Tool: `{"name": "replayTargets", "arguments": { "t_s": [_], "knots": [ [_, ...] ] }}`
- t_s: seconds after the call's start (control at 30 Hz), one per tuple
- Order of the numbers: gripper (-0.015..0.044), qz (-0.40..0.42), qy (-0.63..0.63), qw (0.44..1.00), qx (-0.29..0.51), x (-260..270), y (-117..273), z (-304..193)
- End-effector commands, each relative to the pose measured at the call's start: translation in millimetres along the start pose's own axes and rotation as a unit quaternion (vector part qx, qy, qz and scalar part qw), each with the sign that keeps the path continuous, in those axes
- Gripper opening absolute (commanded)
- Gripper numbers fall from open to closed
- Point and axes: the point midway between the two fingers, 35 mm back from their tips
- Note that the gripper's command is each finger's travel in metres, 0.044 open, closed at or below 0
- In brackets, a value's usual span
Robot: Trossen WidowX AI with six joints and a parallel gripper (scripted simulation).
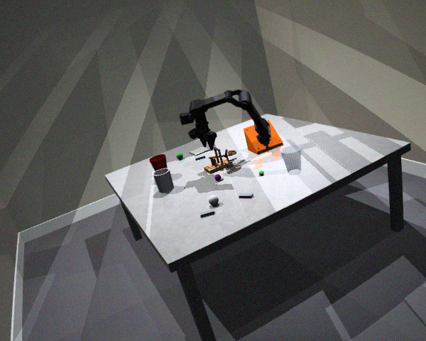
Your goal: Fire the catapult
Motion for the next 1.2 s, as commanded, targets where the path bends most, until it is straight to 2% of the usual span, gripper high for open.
{"name": "replayTargets", "arguments": {
  "t_s": [0.0, 0.17, 1.17],
  "knots": [
    [0.0440, -0.002, 0.003, 1.000, -0.001, -0.1, 5.3, -1.1],
    [0.0440, -0.002, 0.004, 1.000, -0.001, -0.2, -37.7, -0.8],
    [0.0440, -0.001, 0.004, 1.000, -0.001, -0.4, -77.5, 0.0]
  ]
}}
Point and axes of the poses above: the point midway between the two fingers, 35 mm back from their tips, its own y axis back along the fingers, its own x axis across the jaws, z = x × y, and after that the axes turned 3 degrees about y, right-handed
